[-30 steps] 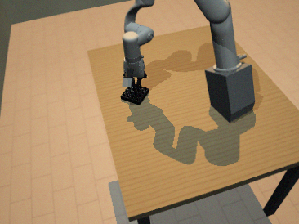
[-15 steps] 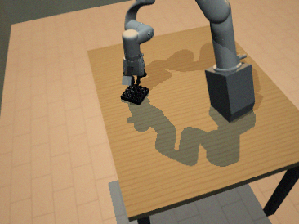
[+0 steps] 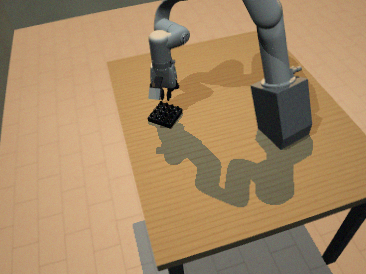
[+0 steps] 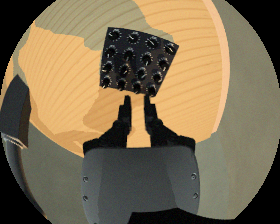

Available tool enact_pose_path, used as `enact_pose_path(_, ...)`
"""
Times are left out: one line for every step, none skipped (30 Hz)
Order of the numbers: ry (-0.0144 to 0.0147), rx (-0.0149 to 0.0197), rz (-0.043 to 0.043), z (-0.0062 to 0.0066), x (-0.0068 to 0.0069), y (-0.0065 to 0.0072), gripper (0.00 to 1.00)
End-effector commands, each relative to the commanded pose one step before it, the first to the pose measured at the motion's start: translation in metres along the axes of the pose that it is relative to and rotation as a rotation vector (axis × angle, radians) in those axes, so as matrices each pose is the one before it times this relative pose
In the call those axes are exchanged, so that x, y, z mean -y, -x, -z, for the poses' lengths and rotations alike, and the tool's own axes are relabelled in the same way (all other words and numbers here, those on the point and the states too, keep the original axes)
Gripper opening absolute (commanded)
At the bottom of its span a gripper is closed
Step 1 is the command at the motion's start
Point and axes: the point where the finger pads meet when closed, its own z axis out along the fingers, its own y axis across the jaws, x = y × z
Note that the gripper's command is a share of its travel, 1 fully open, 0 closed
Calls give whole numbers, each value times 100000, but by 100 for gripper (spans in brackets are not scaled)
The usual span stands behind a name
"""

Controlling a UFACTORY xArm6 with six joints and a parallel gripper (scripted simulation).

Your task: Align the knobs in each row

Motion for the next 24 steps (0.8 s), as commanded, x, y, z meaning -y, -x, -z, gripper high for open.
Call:
enact_pose_path(216,-53,-19,173,-120,-2,19)
enact_pose_path(0,0,0,0,0,0,19)
enact_pose_path(0,0,0,0,0,0,19)
enact_pose_path(0,0,0,0,0,0,19)
enact_pose_path(0,0,0,0,0,0,19)
enact_pose_path(0,0,0,0,0,0,19)
enact_pose_path(0,0,0,0,0,0,19)
enact_pose_path(0,0,0,0,0,0,19)
enact_pose_path(0,0,0,0,0,0,19)
enact_pose_path(0,0,83,1,3,-3,19)
enact_pose_path(-2,-1,542,9,18,-21,19)
enact_pose_path(-4,-3,1347,22,45,-52,19)
enact_pose_path(-6,-5,2388,39,79,-92,19)
enact_pose_path(-9,-7,3566,58,115,-140,19)
enact_pose_path(-10,-9,4790,77,149,-192,19)
enact_pose_path(-11,-11,5985,96,176,-246,19)
enact_pose_path(0,0,0,0,0,0,19)
enact_pose_path(0,0,0,0,0,0,19)
enact_pose_path(-10,-12,7082,113,193,-301,19)
enact_pose_path(-4,-6,3614,58,88,-159,19)
enact_pose_path(-2,-3,2206,35,51,-98,19)
enact_pose_path(-3,-4,2891,46,64,-130,19)
enact_pose_path(-2,-4,3270,52,69,-149,19)
enact_pose_path(-2,-4,3292,52,65,-151,19)
